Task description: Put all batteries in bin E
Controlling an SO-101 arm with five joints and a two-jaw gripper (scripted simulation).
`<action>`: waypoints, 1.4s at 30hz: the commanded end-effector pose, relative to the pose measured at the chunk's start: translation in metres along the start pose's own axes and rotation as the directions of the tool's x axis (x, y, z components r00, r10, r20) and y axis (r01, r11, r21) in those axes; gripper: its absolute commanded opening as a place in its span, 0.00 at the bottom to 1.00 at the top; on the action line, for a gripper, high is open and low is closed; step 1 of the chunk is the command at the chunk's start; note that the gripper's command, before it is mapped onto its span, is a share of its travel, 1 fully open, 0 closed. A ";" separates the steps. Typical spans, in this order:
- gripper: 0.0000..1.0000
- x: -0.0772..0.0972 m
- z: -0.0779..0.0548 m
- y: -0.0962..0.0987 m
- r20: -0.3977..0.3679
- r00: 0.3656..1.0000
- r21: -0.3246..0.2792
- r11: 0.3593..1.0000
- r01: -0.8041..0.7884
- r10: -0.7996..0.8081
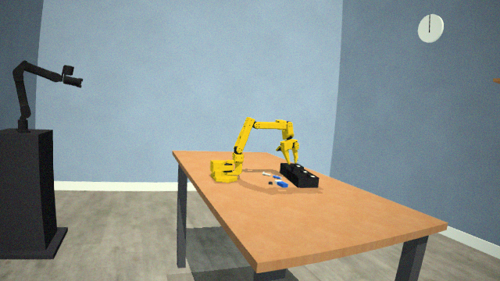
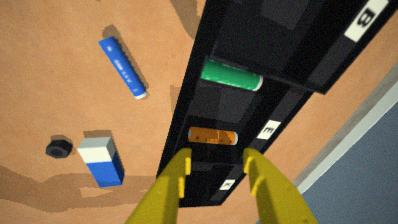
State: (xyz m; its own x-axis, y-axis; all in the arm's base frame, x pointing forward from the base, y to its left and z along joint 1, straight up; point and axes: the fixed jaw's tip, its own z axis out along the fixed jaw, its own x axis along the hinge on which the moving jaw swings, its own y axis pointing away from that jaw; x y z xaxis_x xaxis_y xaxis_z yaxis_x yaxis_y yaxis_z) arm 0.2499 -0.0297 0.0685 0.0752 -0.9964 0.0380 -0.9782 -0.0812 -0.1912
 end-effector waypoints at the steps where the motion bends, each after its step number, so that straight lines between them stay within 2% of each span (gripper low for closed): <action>1: 0.17 -0.003 -0.013 -0.003 0.002 0.988 0.053 0.986 -0.157 0.157; 6: 0.17 -0.006 -0.013 0.000 0.011 0.933 0.038 0.932 -0.360 0.360; 11: 0.17 -0.009 -0.013 0.002 0.014 0.835 0.022 0.834 -0.551 0.551; 13: 0.17 -0.009 -0.013 0.002 0.014 0.835 0.022 0.834 -0.551 0.551; 15: 0.17 -0.010 -0.012 0.003 0.014 0.784 0.016 0.784 -0.621 0.621; 21: 0.18 -0.014 -0.012 0.006 0.007 0.598 -0.001 0.598 -0.801 0.801; 28: 0.18 -0.017 -0.011 0.008 -0.010 0.337 -0.013 0.337 -0.942 0.942; 30: 0.18 -0.017 -0.011 0.008 -0.010 0.337 -0.013 0.337 -0.942 0.942; 42: 0.18 -0.021 -0.010 0.012 -0.045 -0.134 -0.009 -0.134 -0.991 0.990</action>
State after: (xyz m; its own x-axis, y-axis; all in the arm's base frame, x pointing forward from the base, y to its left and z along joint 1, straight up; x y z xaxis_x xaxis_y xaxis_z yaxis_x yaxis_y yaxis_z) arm 0.2334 -0.0118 0.0633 -0.9931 -0.0644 -0.0978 -0.0632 0.9979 -0.0156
